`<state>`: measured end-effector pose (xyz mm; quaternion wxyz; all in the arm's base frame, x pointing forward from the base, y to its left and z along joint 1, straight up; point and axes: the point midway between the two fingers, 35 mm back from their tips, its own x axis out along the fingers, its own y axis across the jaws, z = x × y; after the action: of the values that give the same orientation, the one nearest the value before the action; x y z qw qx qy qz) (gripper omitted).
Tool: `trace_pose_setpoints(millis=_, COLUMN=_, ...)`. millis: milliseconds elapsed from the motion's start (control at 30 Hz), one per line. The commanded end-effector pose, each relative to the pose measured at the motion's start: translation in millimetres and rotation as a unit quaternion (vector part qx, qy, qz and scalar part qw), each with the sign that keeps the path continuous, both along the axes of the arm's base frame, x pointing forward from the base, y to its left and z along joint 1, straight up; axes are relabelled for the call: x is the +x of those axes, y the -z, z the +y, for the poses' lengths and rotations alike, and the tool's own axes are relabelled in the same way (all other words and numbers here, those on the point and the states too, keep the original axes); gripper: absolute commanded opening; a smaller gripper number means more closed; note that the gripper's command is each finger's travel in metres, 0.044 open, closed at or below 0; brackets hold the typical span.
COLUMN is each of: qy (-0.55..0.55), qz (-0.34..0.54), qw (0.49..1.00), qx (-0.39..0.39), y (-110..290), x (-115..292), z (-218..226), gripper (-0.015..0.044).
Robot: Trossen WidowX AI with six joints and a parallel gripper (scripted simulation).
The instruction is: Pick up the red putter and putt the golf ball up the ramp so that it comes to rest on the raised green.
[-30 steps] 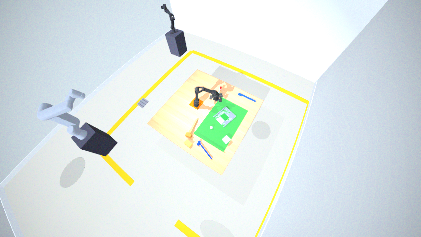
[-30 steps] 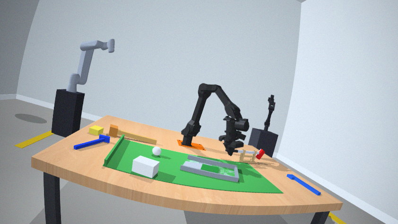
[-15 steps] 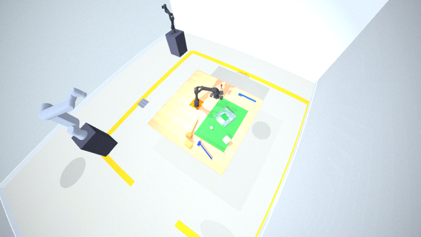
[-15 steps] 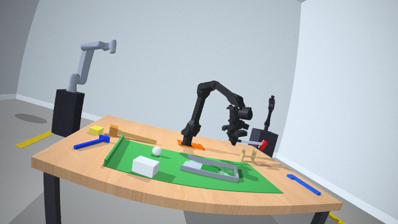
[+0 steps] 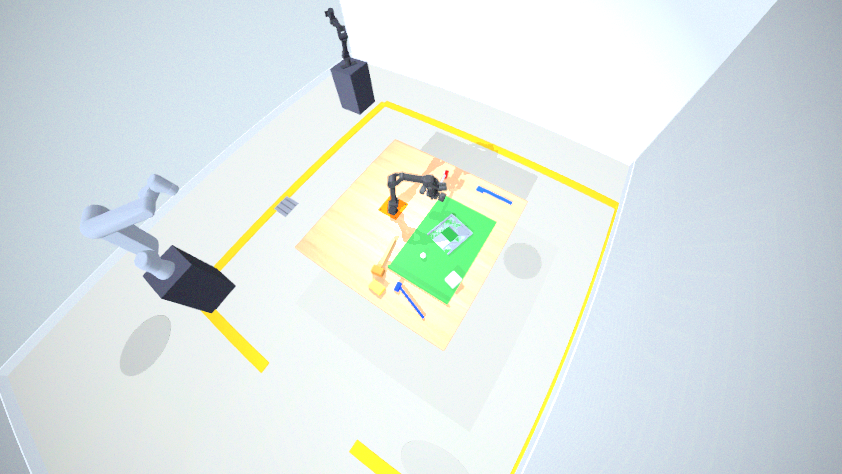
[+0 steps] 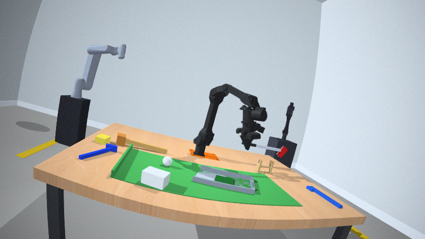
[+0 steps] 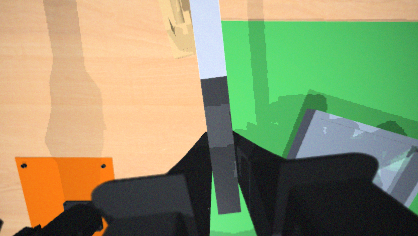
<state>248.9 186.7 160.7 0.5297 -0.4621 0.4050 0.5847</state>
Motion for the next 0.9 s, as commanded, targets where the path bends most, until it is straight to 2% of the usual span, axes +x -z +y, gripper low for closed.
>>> trace_pose_setpoints(millis=0, qy=0.044, qz=0.003, qw=0.999, qx=-0.004, y=-1.4, x=10.0, z=-17.1, gripper=0.0000)
trace_pose_setpoints(millis=433, qy=0.203, qz=0.014, qw=0.979, qx=-0.022, y=-4.3, x=36.5, z=-85.4, gripper=0.0000)
trace_pose_setpoints(millis=867, qy=0.359, qz=0.028, qw=0.932, qx=-0.036, y=-7.4, x=44.5, z=-154.4, gripper=0.0000)
